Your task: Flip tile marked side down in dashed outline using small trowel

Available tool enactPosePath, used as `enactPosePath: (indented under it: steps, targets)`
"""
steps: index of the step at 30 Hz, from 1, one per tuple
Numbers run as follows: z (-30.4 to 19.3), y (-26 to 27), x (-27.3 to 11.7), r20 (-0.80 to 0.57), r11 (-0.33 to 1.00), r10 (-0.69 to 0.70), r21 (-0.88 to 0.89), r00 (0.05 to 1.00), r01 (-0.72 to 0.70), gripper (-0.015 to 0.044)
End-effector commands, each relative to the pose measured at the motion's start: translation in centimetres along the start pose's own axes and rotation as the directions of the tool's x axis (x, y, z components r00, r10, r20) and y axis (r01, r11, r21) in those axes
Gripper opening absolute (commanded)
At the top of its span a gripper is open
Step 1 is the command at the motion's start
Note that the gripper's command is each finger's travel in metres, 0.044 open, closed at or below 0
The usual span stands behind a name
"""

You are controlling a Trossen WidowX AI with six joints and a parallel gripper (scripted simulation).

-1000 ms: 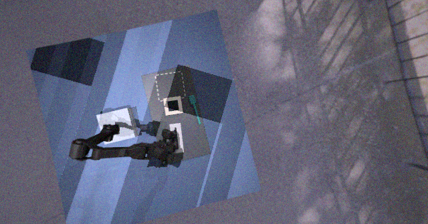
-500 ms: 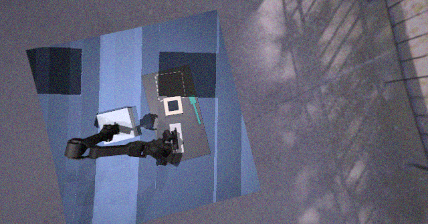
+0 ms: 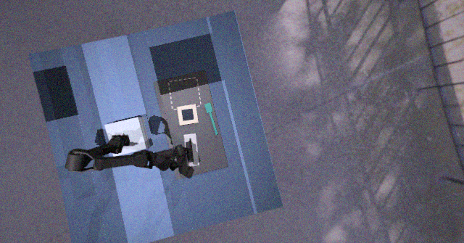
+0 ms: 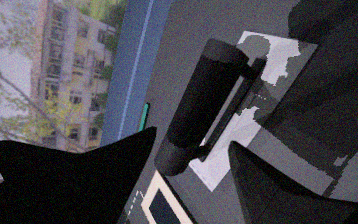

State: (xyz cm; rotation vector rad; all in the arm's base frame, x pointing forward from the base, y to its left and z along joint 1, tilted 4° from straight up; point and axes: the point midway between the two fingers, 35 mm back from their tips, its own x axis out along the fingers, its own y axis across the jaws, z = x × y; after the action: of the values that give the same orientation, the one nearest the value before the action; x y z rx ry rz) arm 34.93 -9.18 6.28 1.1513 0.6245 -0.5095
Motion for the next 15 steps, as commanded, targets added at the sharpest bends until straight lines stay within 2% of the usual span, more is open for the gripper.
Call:
enactPosePath:
  steps: [1, 5, 15]
  targets:
    - [-0.43, 0.09, -0.48, 0.005, 0.988, 0.056, 0.143, 0.998, -0.057, 0.03]
    - [-0.8, -0.08, -0.73, 0.007, 0.965, 0.089, 0.246, 0.996, -0.088, 0.03]
    - [-0.8, -0.04, -0.53, 0.008, 0.964, 0.09, 0.251, 0.996, -0.089, 0.03]
